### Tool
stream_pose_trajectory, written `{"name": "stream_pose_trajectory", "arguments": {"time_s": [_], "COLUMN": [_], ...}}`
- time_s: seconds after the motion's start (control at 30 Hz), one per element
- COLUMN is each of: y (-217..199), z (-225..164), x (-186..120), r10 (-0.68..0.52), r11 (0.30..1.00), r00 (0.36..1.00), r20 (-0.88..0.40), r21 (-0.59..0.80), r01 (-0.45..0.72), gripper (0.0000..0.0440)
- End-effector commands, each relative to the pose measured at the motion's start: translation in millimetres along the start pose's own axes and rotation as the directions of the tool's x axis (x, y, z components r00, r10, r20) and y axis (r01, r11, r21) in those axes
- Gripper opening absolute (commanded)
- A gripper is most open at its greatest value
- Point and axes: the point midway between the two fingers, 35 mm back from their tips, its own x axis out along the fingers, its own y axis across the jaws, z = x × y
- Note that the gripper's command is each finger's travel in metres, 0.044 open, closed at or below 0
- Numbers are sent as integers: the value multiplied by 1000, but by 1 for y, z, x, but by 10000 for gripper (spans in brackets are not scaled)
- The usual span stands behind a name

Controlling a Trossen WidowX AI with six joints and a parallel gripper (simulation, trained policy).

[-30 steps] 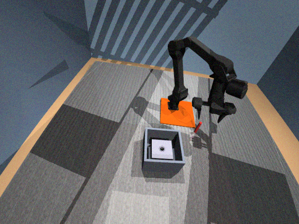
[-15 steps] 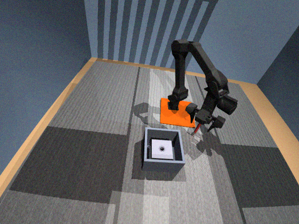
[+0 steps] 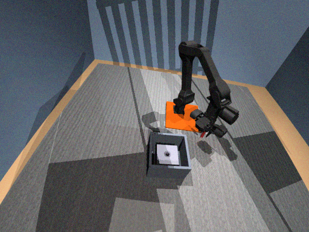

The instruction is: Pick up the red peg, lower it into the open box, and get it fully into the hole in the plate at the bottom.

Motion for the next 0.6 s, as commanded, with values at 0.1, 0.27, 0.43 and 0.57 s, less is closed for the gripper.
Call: {"name": "stream_pose_trajectory", "arguments": {"time_s": [0.1, 0.27, 0.43, 0.57], "y": [-2, -1, 0, 2], "z": [-1, 6, 18, 28], "x": [2, -6, -23, -39], "r10": [-12, 3, 23, 41], "r11": [999, 1000, 1000, 998], "r00": [999, 1000, 999, 997], "r20": [-43, -24, 25, 66], "r21": [36, 23, -22, -53], "r01": [14, -3, -22, -37], "gripper": [61, 1, 0, 0]}}
